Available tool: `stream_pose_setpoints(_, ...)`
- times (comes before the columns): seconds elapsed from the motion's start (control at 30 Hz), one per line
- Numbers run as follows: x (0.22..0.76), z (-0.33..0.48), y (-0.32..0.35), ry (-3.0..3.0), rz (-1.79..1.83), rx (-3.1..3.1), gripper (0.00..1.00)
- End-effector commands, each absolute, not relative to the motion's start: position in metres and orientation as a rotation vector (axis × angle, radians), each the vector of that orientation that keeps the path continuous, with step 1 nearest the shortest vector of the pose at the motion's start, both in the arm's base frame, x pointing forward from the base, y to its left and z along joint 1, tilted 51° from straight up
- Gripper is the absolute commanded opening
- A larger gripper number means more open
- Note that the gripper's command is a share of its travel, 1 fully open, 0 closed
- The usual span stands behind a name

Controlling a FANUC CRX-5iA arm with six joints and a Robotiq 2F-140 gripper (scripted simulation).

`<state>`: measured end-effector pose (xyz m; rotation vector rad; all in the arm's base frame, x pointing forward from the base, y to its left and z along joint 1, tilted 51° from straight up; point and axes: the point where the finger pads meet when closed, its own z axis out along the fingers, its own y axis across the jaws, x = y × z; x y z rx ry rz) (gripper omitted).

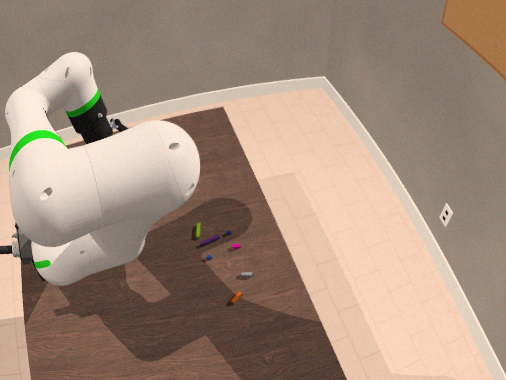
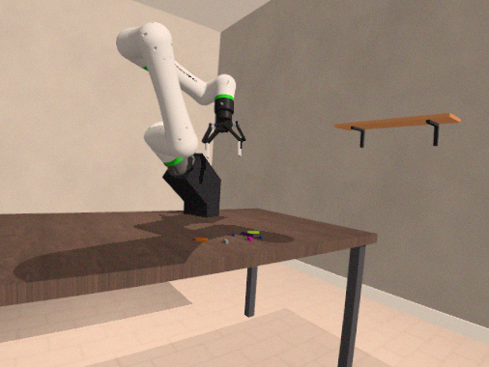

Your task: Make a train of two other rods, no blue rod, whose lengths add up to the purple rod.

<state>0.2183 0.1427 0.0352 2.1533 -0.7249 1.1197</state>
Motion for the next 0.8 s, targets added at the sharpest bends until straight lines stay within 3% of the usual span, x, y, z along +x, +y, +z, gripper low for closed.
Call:
stream_pose_setpoints(0.0, 0.241, 0.027, 0.141, -0.617, 1.041, 2.168, 1.00)
stream_pose_setpoints(0.43, 0.317, 0.001, 0.109, -0.148, 0.733, 2.196, 1.00)
stream_pose_setpoints(0.77, 0.345, -0.011, 0.090, 0.056, 0.594, 2.189, 1.00)
